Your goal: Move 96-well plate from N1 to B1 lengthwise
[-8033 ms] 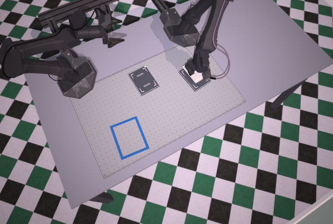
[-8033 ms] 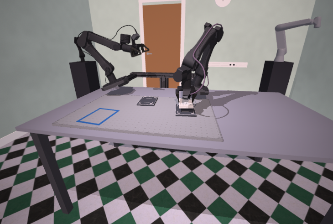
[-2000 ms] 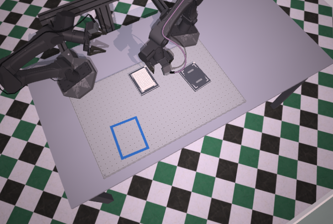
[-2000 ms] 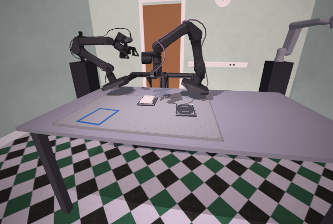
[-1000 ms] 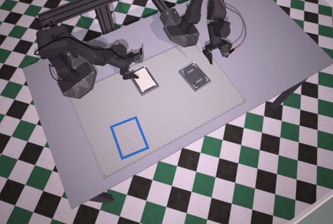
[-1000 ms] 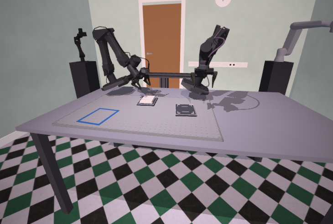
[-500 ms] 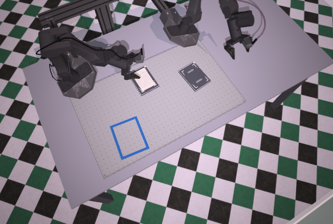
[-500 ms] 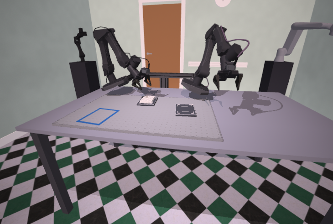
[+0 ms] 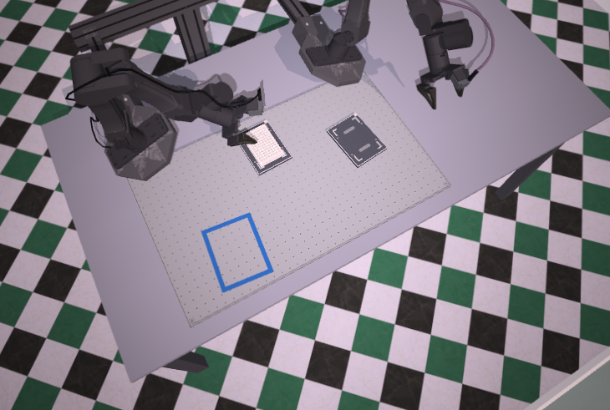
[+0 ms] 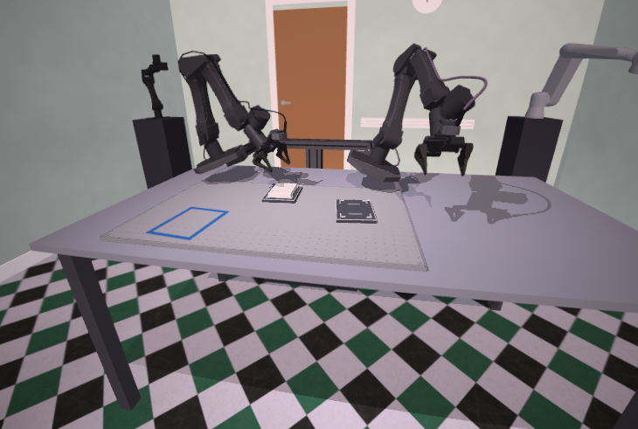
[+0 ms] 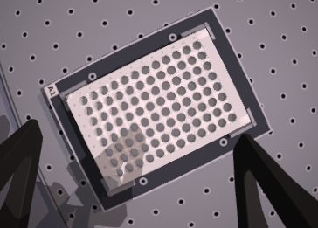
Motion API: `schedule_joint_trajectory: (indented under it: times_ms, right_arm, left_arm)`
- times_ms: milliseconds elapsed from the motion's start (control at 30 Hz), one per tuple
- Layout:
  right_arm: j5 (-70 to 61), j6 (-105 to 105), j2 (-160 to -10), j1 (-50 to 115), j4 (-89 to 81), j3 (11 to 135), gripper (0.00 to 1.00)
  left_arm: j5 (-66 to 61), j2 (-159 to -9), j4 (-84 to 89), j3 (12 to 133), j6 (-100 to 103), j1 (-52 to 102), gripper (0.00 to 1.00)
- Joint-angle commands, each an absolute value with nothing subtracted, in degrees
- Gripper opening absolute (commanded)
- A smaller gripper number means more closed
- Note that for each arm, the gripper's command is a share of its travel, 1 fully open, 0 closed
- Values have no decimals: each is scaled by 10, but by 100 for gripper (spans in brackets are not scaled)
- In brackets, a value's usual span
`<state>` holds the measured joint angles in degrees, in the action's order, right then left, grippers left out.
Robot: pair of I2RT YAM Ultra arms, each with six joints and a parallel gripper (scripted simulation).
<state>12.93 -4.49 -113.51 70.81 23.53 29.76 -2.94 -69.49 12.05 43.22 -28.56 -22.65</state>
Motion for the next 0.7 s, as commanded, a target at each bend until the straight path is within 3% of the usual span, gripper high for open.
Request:
schedule_joint_trajectory:
  times_ms: [0, 667]
  right_arm:
    - [142, -67, -1139, 707, 211, 303, 100]
    - [187, -463, -1229, 725, -214, 548, 100]
  left_arm:
    - [-36, -695, 132, 455, -278, -218, 100]
    - [116, -601, 257, 421, -107, 161, 100]
